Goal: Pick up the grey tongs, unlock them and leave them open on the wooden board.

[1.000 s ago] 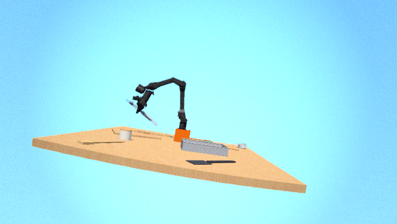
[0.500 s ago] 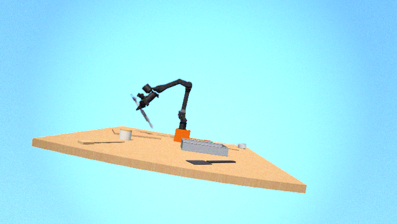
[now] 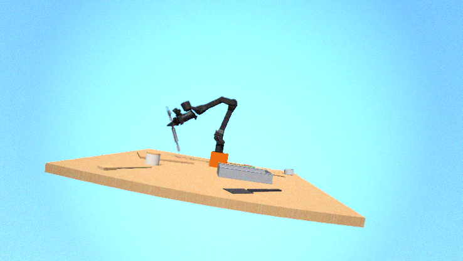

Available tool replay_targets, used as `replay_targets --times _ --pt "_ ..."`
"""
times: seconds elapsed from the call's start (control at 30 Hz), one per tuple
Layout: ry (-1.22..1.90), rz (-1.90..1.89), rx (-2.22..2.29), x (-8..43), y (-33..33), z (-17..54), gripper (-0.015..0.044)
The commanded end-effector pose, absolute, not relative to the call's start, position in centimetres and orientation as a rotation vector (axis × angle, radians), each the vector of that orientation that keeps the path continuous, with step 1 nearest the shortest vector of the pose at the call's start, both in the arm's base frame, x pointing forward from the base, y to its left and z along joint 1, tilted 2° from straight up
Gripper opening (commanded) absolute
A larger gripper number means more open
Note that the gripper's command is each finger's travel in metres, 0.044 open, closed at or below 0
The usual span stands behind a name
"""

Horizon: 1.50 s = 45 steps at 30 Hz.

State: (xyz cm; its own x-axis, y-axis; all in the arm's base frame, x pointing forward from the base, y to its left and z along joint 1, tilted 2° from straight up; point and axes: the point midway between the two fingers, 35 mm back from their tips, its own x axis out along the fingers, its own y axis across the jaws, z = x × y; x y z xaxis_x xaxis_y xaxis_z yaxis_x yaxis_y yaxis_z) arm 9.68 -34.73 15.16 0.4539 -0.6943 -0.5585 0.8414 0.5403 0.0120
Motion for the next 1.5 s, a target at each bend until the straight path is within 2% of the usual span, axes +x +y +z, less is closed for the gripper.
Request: replay_targets --times 0.0,0.3,1.47 --pt "0.47 -0.966 0.255 9.6 -34.2 16.1 -0.015" --pt "0.349 -0.961 0.137 9.3 -32.6 17.3 -0.015" --pt "0.347 -0.961 0.134 9.3 -32.5 17.4 -0.015"
